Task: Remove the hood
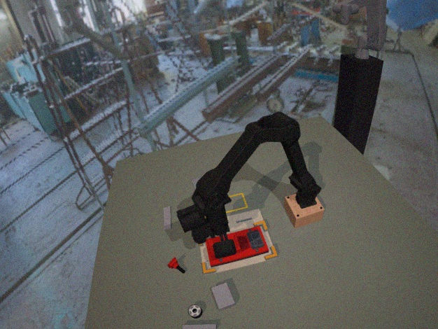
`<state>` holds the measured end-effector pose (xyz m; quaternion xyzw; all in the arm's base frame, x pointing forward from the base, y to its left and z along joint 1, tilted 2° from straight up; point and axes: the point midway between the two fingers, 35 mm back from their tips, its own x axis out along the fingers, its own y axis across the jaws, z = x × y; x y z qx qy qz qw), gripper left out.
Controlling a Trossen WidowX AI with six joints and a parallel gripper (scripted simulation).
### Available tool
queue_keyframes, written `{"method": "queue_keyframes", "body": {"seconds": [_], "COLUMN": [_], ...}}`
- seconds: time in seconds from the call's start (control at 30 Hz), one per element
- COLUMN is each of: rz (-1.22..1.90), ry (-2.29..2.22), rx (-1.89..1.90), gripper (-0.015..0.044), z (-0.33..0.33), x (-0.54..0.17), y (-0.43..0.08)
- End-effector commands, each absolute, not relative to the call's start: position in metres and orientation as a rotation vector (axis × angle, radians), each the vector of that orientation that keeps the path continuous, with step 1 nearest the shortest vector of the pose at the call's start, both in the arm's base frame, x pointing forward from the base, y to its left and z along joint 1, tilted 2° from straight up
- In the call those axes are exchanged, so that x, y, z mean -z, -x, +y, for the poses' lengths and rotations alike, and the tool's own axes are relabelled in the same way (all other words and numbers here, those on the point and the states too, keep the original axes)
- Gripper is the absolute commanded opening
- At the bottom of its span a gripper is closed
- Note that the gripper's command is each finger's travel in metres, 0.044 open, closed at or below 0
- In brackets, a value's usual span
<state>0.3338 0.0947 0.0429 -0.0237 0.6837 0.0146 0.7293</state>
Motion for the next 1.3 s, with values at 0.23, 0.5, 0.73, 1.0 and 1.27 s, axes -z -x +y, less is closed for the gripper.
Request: {"method": "queue_keyframes", "body": {"seconds": [0.23, 0.5, 0.73, 1.0, 1.27], "rz": [1.512, 1.512, 1.512, 1.512, 1.506], "ry": [0.046, 0.046, 0.046, 0.046, 0.052], "rx": [-0.031, -0.031, -0.031, -0.031, -0.032], "gripper": [0.0440, 0.0440, 0.0440, 0.0440, 0.0315], "z": [0.095, 0.095, 0.095, 0.095, 0.095], "x": [-0.036, -0.032, -0.029, -0.025, -0.027], "y": [-0.332, -0.333, -0.333, -0.333, -0.335]}}
